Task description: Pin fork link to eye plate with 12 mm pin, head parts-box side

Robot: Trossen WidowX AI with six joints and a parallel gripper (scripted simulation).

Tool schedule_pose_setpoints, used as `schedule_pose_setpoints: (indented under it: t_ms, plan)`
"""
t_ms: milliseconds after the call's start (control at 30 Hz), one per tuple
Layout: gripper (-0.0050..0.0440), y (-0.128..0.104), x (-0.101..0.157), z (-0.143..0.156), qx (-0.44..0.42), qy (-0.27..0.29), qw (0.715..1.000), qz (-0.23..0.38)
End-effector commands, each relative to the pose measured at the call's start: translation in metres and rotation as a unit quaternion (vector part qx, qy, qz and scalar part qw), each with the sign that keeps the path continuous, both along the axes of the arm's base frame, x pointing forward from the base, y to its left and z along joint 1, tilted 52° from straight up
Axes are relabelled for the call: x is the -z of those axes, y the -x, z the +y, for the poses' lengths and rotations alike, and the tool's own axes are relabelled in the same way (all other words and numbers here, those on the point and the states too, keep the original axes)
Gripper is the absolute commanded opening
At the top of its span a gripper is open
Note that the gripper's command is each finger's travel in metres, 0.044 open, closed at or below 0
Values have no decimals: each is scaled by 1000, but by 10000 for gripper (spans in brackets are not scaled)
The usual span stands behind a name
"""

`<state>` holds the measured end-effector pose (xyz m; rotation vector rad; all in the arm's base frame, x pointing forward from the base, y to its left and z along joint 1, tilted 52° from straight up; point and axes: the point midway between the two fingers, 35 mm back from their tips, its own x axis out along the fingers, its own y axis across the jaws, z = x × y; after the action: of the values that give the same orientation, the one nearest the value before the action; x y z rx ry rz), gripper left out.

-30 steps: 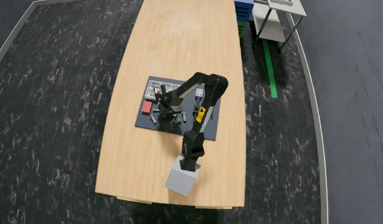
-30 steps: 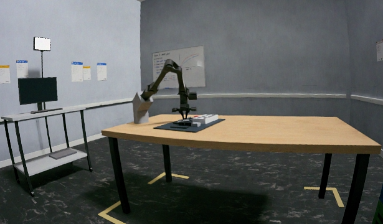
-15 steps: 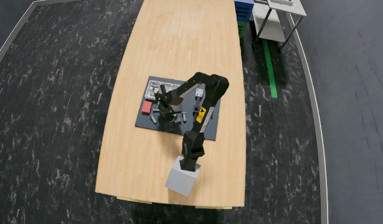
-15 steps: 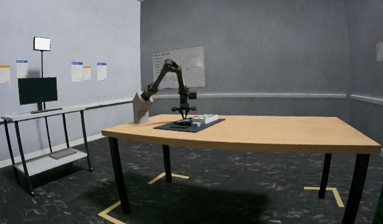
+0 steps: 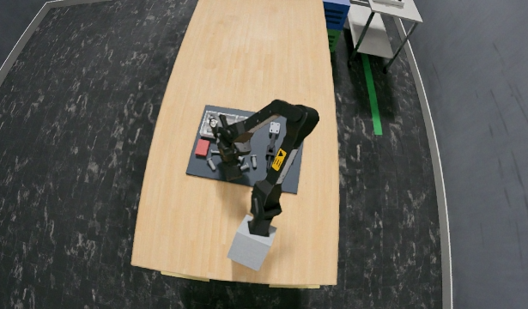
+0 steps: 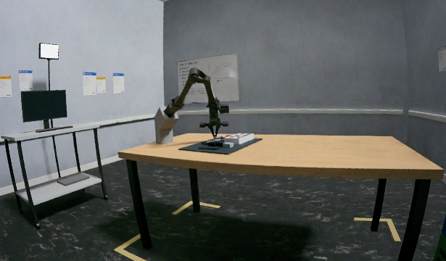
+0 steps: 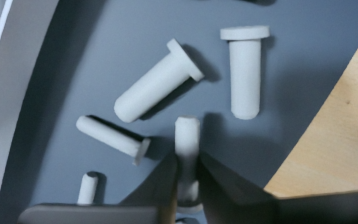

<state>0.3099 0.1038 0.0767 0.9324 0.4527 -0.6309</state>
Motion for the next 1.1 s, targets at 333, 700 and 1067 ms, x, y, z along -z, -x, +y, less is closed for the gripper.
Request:
schedule_pose_setpoints:
  t_ms: [333, 700, 1067]
  plan:
    - [-50, 10, -18, 7, 0, -8, 1000, -12]
    - [-50, 14, -21, 9, 0, -9, 1000, -11]
    - [-50, 14, -20, 8, -1, -7, 1000, -9]
